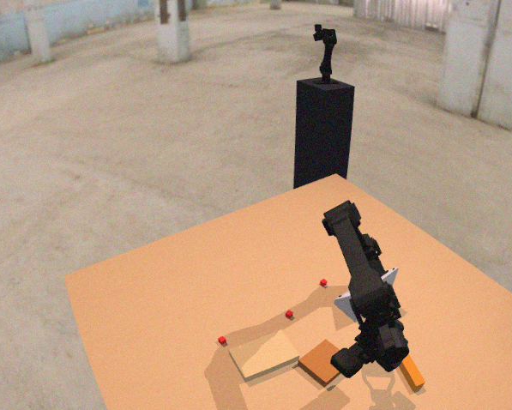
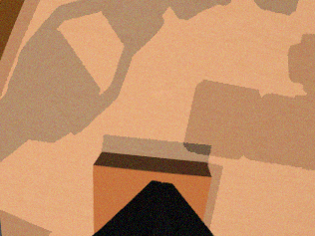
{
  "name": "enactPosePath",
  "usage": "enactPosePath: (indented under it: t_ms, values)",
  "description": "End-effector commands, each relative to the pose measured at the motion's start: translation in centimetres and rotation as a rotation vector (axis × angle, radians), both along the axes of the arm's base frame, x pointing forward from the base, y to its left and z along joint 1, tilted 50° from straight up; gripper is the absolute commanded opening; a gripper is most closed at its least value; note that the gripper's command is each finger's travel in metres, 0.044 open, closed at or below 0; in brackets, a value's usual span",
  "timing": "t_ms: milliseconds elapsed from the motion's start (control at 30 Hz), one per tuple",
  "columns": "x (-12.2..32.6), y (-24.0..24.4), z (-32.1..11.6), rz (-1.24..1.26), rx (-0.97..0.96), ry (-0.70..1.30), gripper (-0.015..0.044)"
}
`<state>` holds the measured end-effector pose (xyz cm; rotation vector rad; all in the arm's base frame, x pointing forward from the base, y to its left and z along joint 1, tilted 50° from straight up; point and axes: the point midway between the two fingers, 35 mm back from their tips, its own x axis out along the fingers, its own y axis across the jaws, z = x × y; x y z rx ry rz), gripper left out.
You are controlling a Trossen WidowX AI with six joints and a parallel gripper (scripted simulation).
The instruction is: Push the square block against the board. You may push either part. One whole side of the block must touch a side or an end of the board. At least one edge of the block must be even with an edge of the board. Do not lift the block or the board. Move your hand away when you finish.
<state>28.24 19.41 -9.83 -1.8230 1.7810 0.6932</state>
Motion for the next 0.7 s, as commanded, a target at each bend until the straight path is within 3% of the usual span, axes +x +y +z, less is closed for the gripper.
enactPosePath:
  t_ms: [0,667]
  values:
    - [1.0,-0.8,0.3,-0.072,0.004,-0.088,0.0000]
    - [5.1,-5.8,1.3,-0.525,0.021,-0.595,0.0000]
